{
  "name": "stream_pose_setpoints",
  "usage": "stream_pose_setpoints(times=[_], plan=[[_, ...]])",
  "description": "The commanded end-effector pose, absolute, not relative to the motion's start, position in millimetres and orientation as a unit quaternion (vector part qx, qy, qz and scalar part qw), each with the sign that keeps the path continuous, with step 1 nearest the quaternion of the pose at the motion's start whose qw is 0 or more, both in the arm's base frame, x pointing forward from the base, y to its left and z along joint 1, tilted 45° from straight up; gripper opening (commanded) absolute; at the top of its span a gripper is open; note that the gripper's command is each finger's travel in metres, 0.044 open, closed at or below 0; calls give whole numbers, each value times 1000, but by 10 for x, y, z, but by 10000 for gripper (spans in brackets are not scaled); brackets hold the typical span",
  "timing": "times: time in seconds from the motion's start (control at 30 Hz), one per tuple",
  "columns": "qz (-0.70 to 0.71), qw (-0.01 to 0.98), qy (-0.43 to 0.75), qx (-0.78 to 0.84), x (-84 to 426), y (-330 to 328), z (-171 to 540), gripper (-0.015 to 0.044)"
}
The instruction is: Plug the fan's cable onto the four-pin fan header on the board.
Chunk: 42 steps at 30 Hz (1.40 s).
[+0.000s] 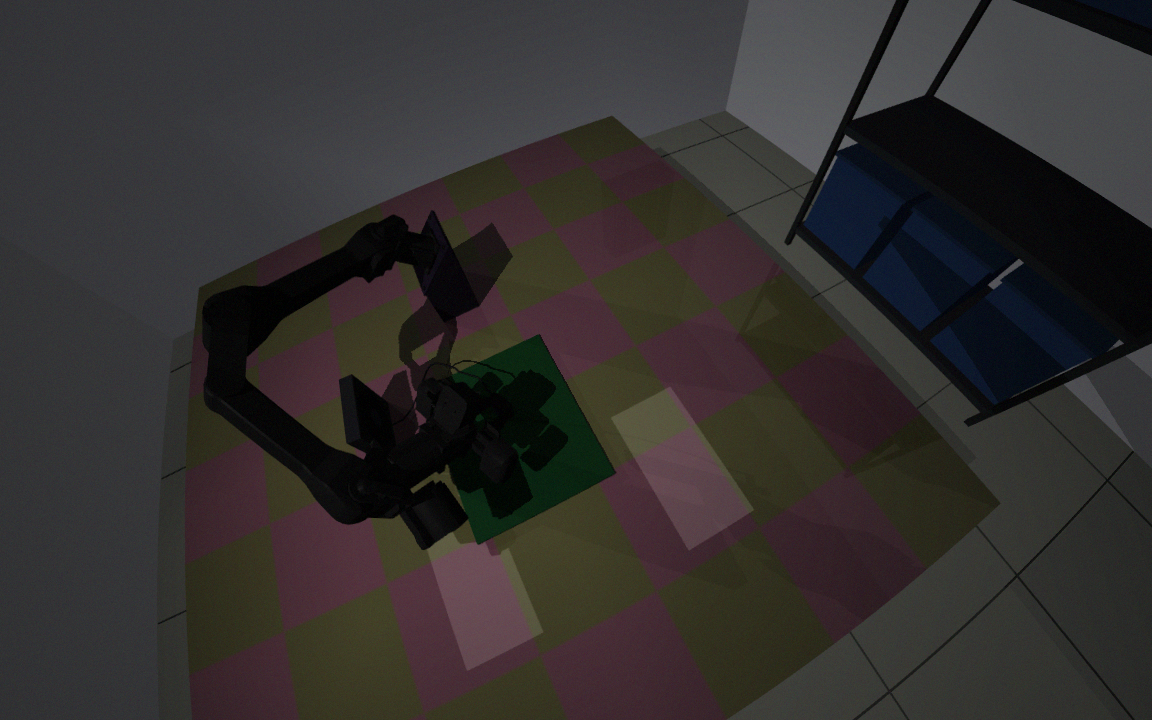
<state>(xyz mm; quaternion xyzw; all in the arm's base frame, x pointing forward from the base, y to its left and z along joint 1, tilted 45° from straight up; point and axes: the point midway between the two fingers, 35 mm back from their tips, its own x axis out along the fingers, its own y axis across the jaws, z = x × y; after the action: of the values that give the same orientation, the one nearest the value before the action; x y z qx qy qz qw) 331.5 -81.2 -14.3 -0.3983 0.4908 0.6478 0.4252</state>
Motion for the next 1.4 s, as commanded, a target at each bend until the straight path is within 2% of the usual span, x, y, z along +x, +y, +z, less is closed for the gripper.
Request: stream_pose_setpoints(times=[0.0, 0.37, 1.37], plan=[[658, 451, 467, -381, 3339, -834, -107, 0], [670, 510, 414, -346, 3398, -907, 1, 0], [668, 503, 420, -352, 3396, -849, 42, 0]])
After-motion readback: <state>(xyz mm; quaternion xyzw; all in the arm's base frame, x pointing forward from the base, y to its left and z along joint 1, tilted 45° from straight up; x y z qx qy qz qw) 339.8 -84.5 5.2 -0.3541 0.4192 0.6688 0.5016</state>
